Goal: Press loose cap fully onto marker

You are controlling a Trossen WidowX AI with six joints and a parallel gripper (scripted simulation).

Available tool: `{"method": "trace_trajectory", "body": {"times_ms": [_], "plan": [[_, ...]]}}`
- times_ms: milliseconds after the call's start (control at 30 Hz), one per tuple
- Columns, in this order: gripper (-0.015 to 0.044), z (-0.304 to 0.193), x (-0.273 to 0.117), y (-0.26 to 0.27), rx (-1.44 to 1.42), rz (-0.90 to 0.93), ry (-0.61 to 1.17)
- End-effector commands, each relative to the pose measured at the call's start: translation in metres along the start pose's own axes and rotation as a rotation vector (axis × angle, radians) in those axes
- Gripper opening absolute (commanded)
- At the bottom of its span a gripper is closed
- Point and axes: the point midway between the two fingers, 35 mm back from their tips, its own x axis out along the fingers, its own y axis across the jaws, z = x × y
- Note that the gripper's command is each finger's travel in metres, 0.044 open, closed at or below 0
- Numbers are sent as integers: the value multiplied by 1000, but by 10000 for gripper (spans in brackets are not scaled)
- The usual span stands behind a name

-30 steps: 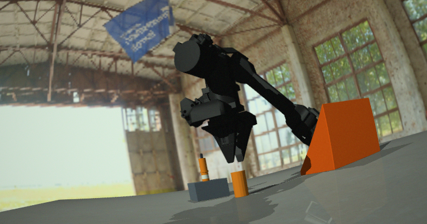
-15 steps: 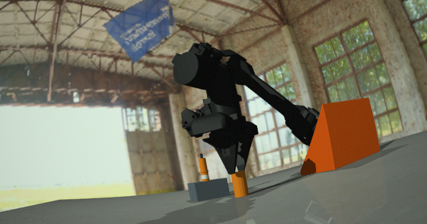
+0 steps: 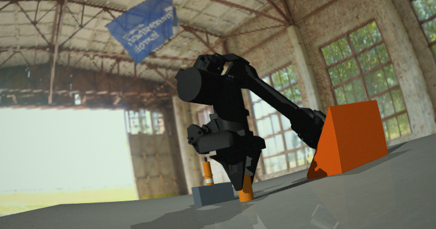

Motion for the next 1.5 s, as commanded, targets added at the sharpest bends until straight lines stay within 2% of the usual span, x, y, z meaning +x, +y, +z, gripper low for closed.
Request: {"method": "trace_trajectory", "body": {"times_ms": [0, 100, 233, 533, 633, 1267, 1467], "plan": [[237, -1, 8, -2, -8, -6, -4], [237, -1, 10, -3, -8, -7, -4], [132, -1, 10, -3, -8, -6, -4], [72, -1, 10, -2, -8, -6, -4], [0, -1, 6, -1, -8, -6, -4], [0, -1, -47, -1, -9, -5, -2], [0, 1, -52, -2, -9, -5, -2]]}}
